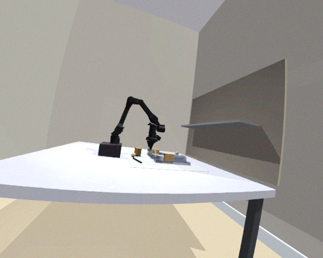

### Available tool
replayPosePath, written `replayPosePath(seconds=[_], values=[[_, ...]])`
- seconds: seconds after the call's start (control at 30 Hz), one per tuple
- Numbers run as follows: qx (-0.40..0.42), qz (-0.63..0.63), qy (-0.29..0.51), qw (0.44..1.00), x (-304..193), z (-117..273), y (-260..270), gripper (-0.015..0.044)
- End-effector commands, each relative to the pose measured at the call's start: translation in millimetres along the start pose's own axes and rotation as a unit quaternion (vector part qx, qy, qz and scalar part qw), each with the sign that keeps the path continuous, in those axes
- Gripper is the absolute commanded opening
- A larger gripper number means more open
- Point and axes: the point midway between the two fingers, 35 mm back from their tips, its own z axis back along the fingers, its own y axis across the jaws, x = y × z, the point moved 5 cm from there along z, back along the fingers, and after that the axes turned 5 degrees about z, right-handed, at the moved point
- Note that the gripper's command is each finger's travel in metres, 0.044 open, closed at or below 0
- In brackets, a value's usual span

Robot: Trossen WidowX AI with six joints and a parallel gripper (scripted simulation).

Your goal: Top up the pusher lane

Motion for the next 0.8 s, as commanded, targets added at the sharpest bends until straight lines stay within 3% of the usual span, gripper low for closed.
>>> replayPosePath(seconds=[0.0, 0.2, 0.77], values=[[0.002, -0.004, 0.003, 1.0, 0.1, -7.0, 1.5, 0.0], [0.002, -0.004, 0.003, 1.0, 0.1, -25.3, 1.6, 0.0], [0.002, -0.004, 0.002, 1.0, 4.4, -25.3, 1.2, 0.0]])
